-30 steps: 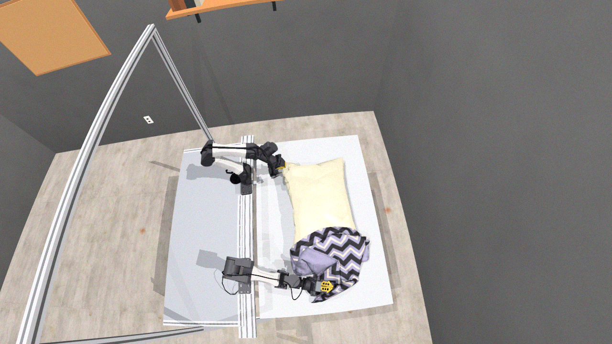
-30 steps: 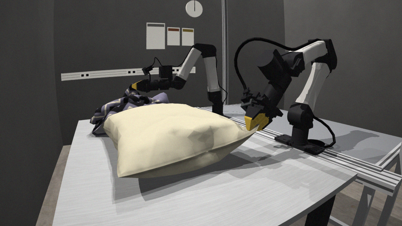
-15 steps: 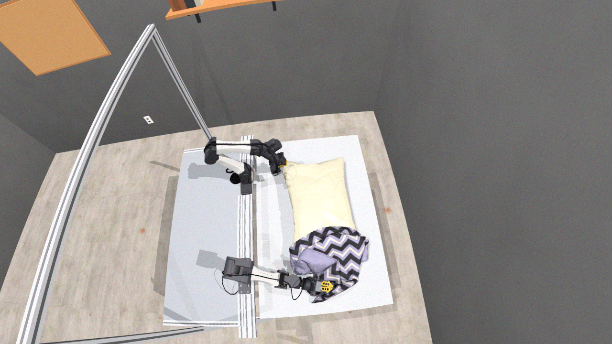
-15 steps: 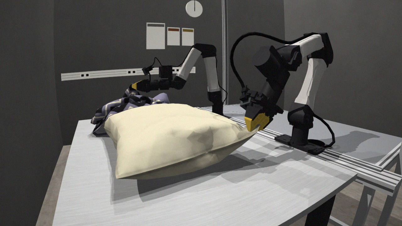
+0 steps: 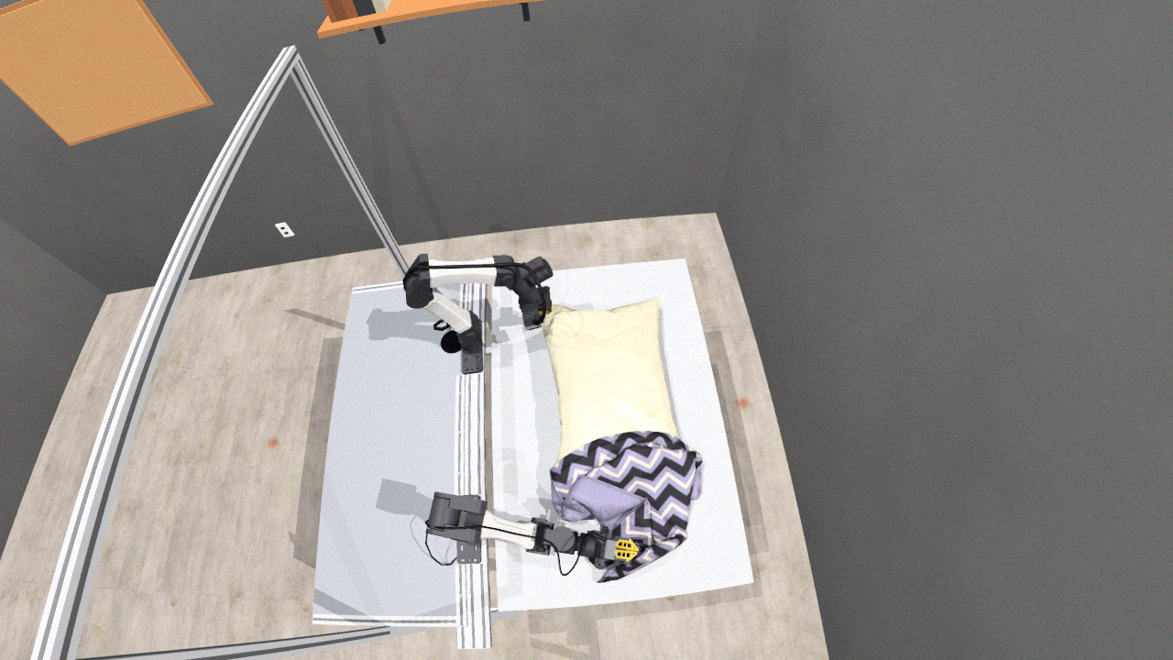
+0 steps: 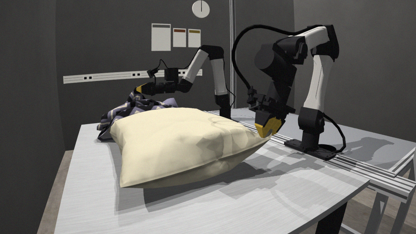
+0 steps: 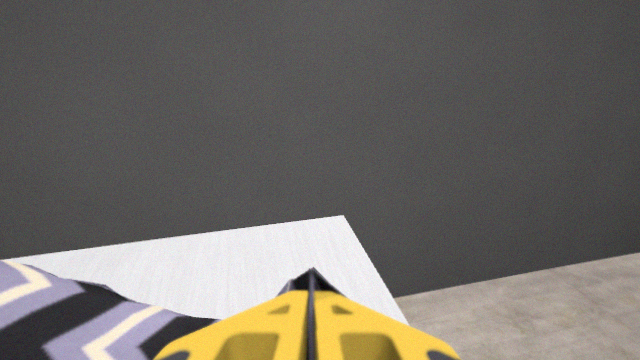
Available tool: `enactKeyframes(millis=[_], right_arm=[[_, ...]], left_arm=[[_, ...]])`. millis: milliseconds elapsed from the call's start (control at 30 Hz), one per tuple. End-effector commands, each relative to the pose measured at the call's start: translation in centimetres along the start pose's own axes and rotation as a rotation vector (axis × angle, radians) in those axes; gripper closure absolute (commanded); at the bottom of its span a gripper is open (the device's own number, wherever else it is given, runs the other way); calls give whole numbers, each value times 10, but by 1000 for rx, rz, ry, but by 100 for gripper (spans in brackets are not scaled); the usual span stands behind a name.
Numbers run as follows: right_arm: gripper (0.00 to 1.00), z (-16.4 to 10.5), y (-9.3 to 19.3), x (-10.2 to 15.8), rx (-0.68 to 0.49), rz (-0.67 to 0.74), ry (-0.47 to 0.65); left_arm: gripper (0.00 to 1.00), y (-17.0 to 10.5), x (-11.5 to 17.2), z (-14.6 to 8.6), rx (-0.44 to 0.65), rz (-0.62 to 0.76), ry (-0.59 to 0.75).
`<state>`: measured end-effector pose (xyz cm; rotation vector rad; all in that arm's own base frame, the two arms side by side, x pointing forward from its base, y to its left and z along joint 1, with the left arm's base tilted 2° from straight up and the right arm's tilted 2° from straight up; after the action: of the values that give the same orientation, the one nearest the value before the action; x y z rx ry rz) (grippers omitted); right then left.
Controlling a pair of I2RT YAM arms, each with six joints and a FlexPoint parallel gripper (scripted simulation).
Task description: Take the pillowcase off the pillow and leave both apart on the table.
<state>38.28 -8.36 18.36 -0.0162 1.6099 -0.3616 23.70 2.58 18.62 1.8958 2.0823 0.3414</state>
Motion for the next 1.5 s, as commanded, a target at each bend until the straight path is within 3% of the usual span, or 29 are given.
enactKeyframes(millis=[0, 633, 1467], right_arm=[[100, 5, 2, 0, -8, -1, -5], [100, 5, 2, 0, -8, -1, -5], [100, 5, 2, 0, -8, -1, -5]], left_arm=[[100, 5, 10, -5, 62, -2, 52], [100, 29, 32, 1, 363, -2, 122], [100, 17, 30, 3, 405, 6, 120]])
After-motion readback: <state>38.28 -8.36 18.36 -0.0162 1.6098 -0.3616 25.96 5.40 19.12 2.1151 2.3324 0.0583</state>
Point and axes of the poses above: on each arm, the point where the finger pads meet when closed, its own z axis out along the fingers, its own y axis across the jaws, x = y × z, the point moved 8 cm from there along -z, back along the fingers, and after that the axes turned 13 degrees about -z, right-handed, at the moved point
